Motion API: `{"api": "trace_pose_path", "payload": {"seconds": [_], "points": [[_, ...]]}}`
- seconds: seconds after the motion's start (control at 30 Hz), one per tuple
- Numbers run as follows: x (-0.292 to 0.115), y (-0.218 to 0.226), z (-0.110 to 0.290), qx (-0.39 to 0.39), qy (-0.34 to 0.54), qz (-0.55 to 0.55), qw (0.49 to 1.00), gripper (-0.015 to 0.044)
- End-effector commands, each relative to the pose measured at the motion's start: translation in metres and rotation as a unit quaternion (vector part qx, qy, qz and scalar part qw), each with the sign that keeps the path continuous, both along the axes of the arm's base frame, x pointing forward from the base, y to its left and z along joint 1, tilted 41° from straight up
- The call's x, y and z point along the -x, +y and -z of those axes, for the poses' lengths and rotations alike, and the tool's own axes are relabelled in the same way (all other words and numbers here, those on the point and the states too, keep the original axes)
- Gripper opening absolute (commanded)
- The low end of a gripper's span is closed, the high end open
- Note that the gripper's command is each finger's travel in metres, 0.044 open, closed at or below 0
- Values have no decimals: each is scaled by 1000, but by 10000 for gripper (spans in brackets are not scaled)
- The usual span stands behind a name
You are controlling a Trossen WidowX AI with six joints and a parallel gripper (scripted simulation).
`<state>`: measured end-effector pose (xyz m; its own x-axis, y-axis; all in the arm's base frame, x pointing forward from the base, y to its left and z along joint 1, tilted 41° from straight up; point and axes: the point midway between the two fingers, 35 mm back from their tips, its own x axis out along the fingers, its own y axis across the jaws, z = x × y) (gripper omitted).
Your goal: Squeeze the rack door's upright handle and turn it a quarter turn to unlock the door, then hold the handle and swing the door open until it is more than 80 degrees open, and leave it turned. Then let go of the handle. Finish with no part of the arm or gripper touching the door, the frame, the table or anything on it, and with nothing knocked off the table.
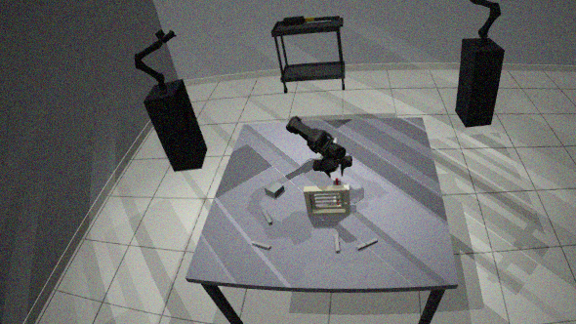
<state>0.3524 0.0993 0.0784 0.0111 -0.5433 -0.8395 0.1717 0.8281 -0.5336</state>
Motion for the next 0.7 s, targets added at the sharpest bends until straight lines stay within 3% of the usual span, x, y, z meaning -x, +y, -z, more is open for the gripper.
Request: {"api": "trace_pose_path", "payload": {"seconds": [0.0, 0.13, 0.67], "points": [[3, 3, 2, 35, 20, 3, 999, 289], [6, 5, 3, 66, 39, 4, 997, 289], [6, -8, 19, 66, 45, 6, 997, 289]]}}
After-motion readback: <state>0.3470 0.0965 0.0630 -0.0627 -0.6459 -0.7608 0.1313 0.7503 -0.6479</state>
